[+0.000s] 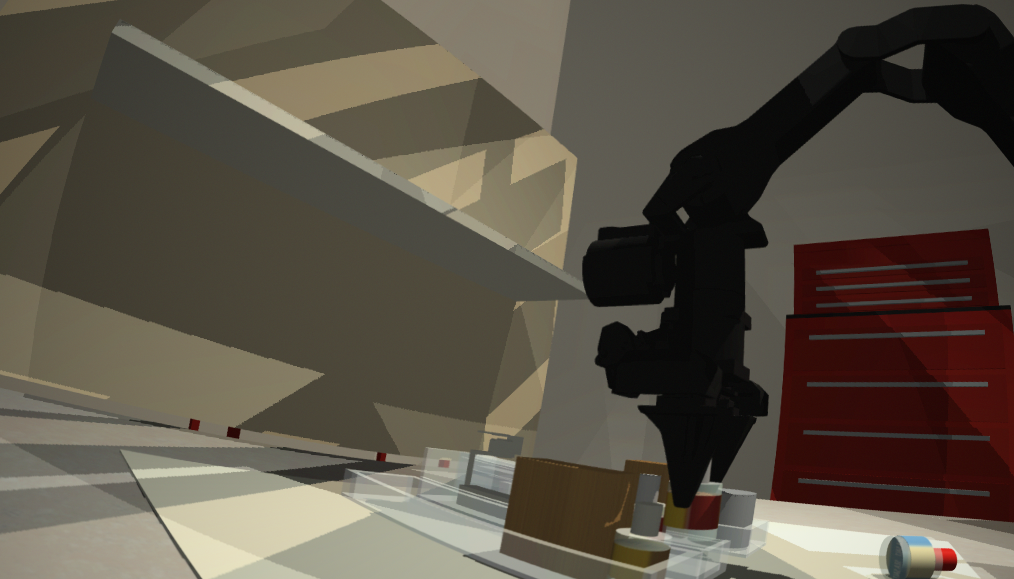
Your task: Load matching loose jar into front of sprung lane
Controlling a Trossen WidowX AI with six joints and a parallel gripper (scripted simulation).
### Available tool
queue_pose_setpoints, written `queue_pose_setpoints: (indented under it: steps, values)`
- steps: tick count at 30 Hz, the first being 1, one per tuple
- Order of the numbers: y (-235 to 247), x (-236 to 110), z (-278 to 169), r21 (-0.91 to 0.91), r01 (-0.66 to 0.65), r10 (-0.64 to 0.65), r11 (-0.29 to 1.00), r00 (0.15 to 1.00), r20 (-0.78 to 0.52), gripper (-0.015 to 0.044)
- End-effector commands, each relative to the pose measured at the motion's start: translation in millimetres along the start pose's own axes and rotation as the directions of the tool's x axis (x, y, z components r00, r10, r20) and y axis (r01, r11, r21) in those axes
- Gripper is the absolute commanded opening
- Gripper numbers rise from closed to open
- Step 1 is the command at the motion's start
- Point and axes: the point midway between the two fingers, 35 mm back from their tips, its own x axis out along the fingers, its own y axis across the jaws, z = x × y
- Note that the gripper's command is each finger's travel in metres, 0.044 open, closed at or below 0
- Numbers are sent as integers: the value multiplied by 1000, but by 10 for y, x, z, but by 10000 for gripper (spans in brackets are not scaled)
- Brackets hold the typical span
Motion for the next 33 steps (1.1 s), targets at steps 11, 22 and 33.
queue_pose_setpoints:
  steps: [11,22,33]
  values:
    - [-3,-37,105,-1,0,0,1000,999,33,0]
    - [-3,-38,120,-1,0,0,1000,999,34,0]
    - [-3,-13,125,-1,0,0,1000,999,34,0]
